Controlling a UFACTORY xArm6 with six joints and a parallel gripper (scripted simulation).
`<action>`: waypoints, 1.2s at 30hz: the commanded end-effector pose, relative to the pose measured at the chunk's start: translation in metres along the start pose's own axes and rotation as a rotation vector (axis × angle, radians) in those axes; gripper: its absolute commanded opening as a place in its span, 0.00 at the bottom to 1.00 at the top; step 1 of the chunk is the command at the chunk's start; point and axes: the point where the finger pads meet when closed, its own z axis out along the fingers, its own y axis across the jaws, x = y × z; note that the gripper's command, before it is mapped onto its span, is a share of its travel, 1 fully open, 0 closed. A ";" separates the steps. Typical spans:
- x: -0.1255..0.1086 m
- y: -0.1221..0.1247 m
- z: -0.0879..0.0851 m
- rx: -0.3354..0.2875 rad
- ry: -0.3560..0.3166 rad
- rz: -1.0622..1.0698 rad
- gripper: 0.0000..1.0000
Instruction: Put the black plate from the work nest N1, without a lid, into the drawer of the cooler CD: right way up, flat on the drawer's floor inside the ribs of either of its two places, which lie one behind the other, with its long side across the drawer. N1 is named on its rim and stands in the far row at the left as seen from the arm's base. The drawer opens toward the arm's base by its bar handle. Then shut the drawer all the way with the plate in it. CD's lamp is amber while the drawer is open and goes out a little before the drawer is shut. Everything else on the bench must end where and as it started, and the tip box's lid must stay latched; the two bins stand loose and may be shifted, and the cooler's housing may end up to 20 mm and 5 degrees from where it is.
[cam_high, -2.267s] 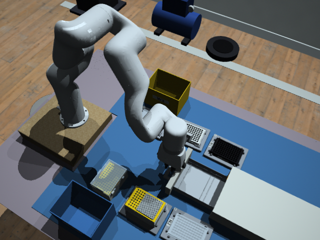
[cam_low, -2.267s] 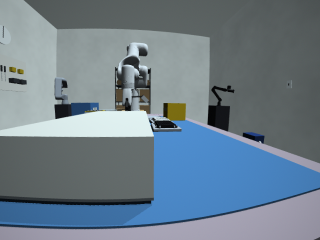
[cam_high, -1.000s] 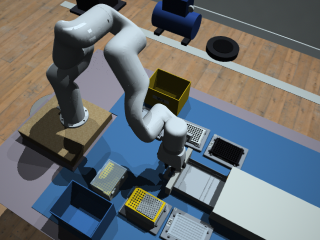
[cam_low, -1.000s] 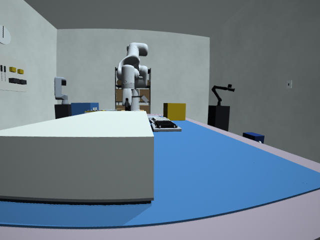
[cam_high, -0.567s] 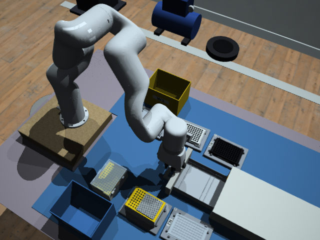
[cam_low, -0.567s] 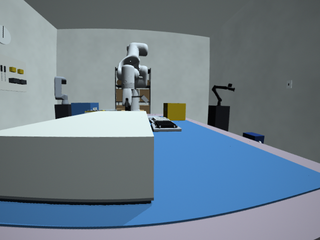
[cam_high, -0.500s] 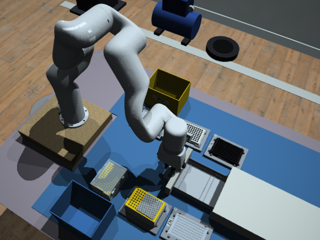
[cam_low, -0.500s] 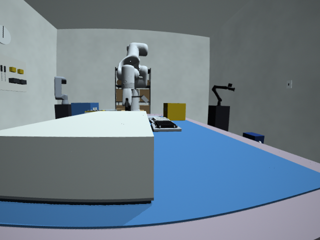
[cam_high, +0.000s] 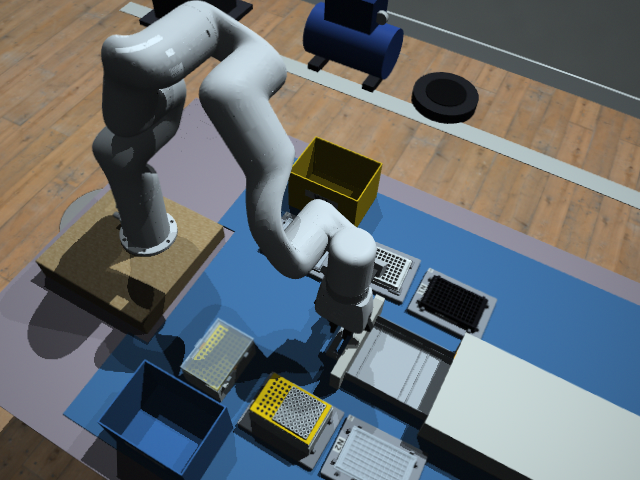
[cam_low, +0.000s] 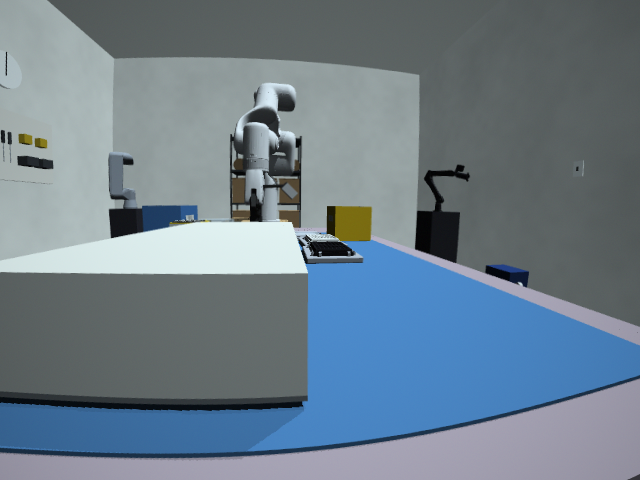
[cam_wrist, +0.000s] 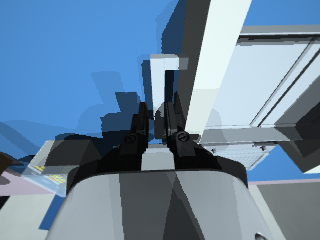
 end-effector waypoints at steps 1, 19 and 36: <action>0.000 0.001 -0.004 -0.004 0.000 0.000 0.21; 0.000 0.001 -0.031 -0.004 0.000 0.000 0.21; 0.000 0.001 -0.056 -0.004 0.000 0.000 0.21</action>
